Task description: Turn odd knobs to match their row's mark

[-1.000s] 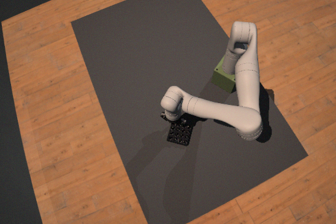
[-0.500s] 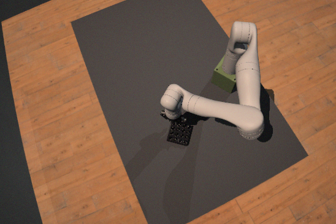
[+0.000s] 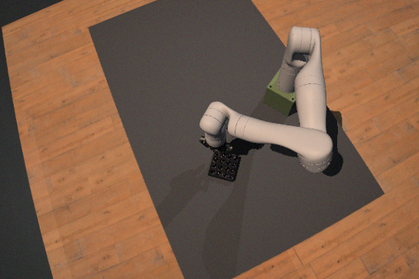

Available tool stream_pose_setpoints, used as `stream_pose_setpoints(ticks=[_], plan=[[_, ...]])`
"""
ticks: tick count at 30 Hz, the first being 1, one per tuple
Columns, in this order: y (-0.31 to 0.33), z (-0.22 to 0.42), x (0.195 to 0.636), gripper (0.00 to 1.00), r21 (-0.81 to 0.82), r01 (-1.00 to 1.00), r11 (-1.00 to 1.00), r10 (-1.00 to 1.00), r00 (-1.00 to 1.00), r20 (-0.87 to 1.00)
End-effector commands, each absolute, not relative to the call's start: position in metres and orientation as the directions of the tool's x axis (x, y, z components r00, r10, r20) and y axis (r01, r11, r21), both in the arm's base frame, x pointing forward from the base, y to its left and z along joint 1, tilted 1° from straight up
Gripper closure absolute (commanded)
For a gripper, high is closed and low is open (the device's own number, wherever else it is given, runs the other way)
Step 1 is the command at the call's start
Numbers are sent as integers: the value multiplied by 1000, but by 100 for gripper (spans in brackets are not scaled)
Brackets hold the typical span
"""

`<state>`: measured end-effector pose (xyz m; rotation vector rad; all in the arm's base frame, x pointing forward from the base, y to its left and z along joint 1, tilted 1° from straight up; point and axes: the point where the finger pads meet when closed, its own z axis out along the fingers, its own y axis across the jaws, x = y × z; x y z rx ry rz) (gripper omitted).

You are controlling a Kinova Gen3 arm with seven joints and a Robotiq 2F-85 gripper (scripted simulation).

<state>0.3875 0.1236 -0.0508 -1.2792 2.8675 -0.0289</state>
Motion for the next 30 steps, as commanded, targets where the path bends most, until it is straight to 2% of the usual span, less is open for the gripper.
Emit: stream_pose_setpoints(ticks=[1, 19, 30], plan=[[124, -50, 388, 81, -18, -744, 668, -744, -668, 4], [124, -50, 388, 81, -17, -759, 651, -759, -651, 5], [124, -49, 387, 81, -14, -847, 532, -847, -532, 9]])
